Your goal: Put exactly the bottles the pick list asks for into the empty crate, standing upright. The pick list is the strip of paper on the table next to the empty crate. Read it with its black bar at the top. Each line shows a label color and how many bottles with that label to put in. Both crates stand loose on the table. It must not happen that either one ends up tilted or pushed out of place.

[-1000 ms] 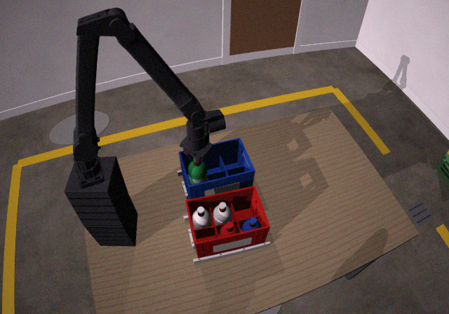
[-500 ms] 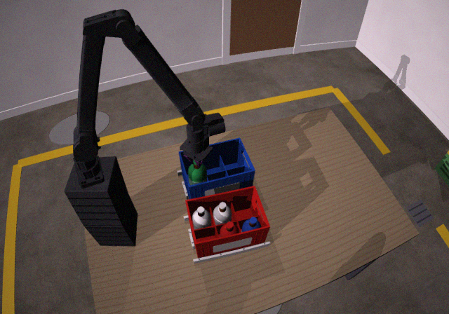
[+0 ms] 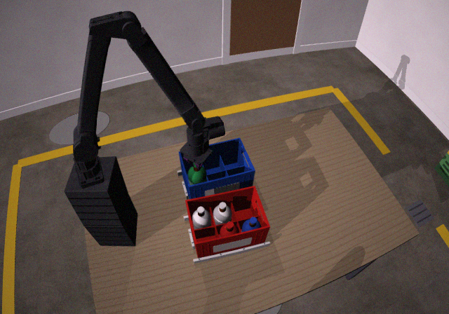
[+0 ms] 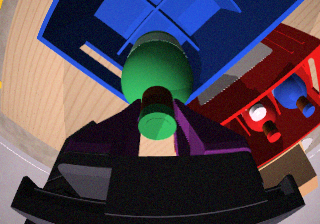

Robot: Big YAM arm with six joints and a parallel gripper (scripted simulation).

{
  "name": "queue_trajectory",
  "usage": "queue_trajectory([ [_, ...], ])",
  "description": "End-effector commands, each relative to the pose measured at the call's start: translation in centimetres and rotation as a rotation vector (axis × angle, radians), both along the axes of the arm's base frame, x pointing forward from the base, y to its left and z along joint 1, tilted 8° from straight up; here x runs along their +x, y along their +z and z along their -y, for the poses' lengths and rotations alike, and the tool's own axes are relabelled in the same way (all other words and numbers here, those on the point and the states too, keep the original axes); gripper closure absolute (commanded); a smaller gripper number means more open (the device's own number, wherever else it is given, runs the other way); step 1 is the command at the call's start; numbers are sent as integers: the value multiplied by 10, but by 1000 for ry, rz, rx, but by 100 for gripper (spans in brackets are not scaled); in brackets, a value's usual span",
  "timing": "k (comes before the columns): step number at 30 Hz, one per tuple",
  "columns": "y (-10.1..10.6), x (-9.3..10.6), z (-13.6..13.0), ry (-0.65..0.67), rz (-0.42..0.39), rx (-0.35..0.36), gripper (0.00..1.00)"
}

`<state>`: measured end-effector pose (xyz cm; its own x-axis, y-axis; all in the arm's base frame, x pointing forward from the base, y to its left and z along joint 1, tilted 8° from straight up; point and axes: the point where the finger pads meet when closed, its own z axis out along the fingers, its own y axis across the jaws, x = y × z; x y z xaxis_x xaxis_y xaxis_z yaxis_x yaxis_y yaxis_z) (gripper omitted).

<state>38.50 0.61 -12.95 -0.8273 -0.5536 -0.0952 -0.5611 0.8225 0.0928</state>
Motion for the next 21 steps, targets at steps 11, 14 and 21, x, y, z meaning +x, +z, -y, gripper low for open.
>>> queue_trajectory([
  [11, 10, 36, -3, -4, 87, -5, 100],
  [14, -8, 26, -5, -2, 48, -4, 100],
  [21, 2, 37, -4, -5, 86, -5, 100],
])
